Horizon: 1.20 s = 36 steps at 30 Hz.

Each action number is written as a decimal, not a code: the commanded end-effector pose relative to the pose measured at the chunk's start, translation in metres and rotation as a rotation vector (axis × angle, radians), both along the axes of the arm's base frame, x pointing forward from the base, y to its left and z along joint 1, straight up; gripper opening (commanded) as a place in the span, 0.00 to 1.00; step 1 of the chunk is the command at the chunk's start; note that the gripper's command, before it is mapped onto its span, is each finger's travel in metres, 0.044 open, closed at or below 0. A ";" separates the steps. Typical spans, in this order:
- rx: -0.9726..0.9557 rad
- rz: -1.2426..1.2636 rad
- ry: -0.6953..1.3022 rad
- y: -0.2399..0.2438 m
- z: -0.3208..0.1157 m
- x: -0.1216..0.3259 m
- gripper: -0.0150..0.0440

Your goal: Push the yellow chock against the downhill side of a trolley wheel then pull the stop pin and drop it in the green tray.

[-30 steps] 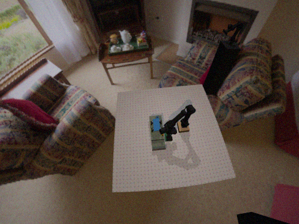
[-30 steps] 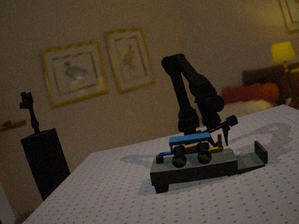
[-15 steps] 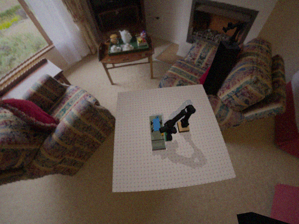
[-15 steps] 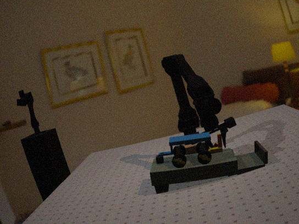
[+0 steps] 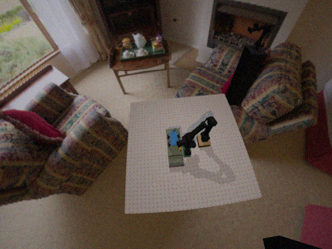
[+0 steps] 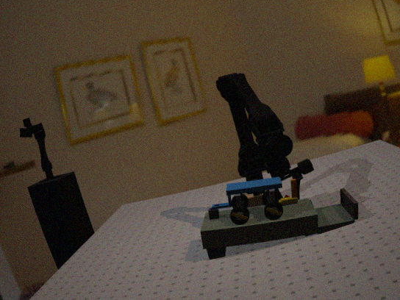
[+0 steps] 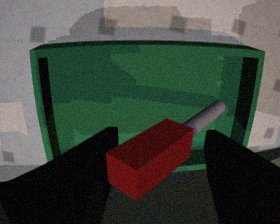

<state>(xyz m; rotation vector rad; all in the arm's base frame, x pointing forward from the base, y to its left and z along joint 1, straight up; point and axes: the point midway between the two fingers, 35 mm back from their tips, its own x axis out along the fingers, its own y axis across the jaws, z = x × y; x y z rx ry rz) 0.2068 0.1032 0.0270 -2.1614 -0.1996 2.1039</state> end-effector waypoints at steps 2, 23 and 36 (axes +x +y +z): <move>0.003 0.002 0.002 -0.003 -0.003 0.000 0.58; 0.002 0.002 0.003 -0.011 -0.011 -0.002 0.58; 0.000 0.000 0.000 -0.010 -0.005 0.000 0.83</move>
